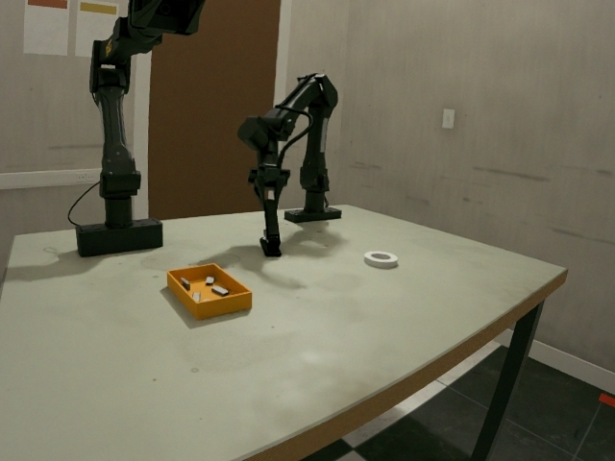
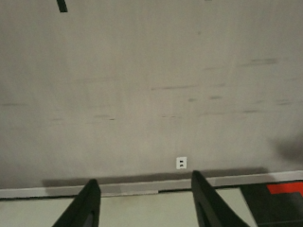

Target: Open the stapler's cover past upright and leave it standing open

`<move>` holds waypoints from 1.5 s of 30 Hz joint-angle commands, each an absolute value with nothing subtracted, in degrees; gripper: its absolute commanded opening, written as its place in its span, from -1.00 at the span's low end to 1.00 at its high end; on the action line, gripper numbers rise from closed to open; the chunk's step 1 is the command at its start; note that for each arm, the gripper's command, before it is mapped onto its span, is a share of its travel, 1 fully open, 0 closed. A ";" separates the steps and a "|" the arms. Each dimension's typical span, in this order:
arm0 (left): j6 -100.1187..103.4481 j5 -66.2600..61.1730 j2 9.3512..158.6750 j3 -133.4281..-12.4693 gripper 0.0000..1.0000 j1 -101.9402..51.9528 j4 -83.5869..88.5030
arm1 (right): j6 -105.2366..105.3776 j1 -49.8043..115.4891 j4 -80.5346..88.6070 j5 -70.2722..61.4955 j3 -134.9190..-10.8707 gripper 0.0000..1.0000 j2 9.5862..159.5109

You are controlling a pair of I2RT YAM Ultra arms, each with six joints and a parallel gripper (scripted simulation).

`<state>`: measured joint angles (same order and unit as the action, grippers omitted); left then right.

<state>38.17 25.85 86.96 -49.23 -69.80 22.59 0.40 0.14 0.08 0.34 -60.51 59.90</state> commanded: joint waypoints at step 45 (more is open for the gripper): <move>31.55 5.46 107.66 -91.43 -0.57 -56.78 64.62 | -0.13 3.58 9.09 0.25 -60.23 0.15 57.46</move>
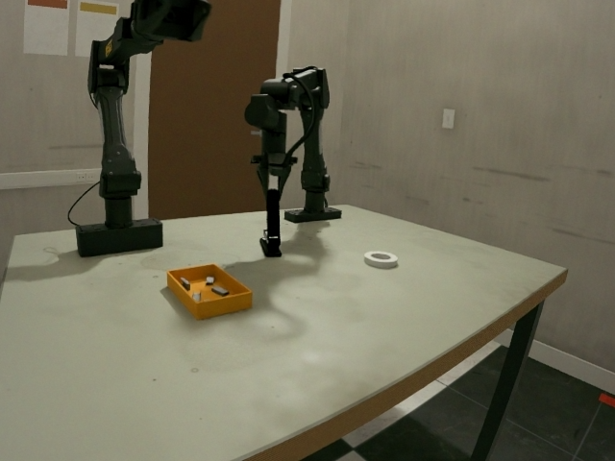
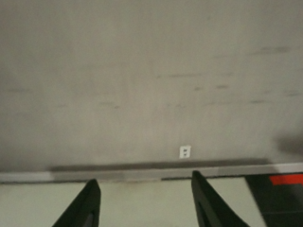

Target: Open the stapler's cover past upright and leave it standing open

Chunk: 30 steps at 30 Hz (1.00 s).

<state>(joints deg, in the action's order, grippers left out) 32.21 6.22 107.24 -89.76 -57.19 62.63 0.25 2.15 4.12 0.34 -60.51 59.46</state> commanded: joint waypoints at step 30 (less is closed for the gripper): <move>31.96 5.95 107.19 -90.87 -0.57 -57.06 63.95 | -2.32 42.16 61.88 -3.12 -62.93 0.15 27.84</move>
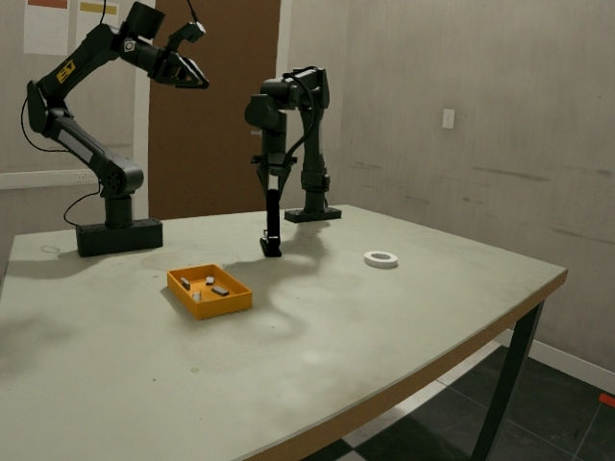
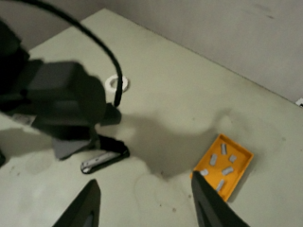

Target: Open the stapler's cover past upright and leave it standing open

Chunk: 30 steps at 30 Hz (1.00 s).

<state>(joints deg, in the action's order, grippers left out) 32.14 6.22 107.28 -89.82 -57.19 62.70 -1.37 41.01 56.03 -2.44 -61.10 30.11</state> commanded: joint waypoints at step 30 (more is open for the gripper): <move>31.96 5.95 107.19 -90.87 -0.57 -57.06 63.95 | -3.47 42.50 67.15 -4.35 -63.55 0.15 23.75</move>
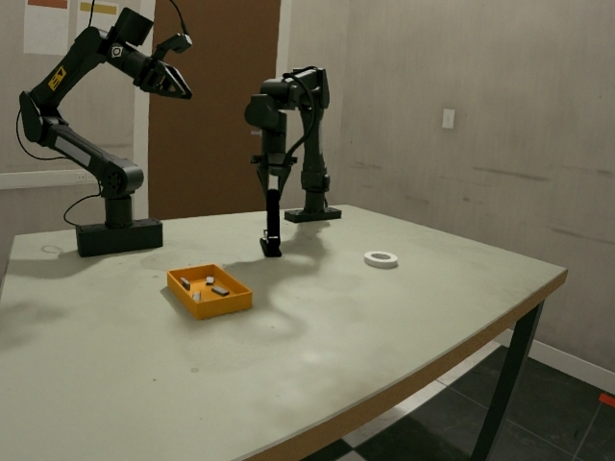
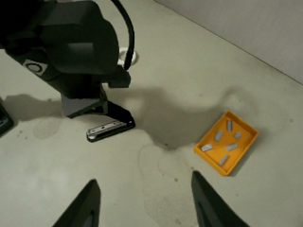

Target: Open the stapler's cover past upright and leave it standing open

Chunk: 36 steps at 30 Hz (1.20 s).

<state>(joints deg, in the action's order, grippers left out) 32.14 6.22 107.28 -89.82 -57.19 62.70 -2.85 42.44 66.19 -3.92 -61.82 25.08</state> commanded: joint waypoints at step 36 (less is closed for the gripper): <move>31.45 5.98 105.98 -91.63 -0.08 -56.69 64.75 | -3.45 42.55 67.29 -4.28 -63.56 0.15 23.63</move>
<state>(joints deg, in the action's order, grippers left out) 31.97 6.20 107.26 -89.82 -57.19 63.75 -2.94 42.44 66.50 -3.95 -61.82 24.91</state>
